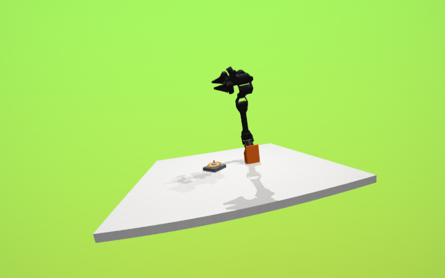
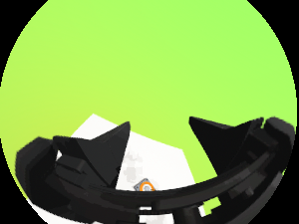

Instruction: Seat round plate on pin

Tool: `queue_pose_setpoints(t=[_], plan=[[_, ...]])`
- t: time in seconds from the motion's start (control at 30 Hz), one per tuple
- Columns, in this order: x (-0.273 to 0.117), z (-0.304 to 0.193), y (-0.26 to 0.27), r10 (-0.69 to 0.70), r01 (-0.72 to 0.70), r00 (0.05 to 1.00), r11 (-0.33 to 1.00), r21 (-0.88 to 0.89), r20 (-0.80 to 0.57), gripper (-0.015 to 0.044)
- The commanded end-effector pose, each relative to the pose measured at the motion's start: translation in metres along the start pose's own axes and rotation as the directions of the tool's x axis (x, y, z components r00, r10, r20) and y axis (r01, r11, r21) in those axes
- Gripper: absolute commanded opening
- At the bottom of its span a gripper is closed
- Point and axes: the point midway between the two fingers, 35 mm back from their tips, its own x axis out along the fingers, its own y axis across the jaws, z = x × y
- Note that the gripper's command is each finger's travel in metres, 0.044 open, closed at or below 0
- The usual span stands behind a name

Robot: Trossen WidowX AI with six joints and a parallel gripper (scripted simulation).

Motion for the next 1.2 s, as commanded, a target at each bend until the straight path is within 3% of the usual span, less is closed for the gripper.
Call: queue_pose_setpoints(t=[0.0,0.13,0.3,0.47,0.83,1.17], plan=[[0.002,0.001,-0.002,-0.003,0.003,1.0,1.0,0.013,0.011,0.0374],[0.074,-0.013,-0.012,-0.019,0.019,1.0,0.999,0.036,0.013,0.0269],[0.114,-0.034,-0.012,0.0,-0.001,1.0,0.999,-0.033,-0.012,0.0137],[0.182,-0.09,-0.009,0.075,-0.08,0.993,0.995,-0.053,-0.091,0.0006],[0.248,-0.208,-0.003,0.245,-0.24,0.924,0.969,0.051,-0.293,0.0],[0.252,-0.354,-0.005,0.413,-0.309,0.714,0.91,0.276,-0.565,0.0]])
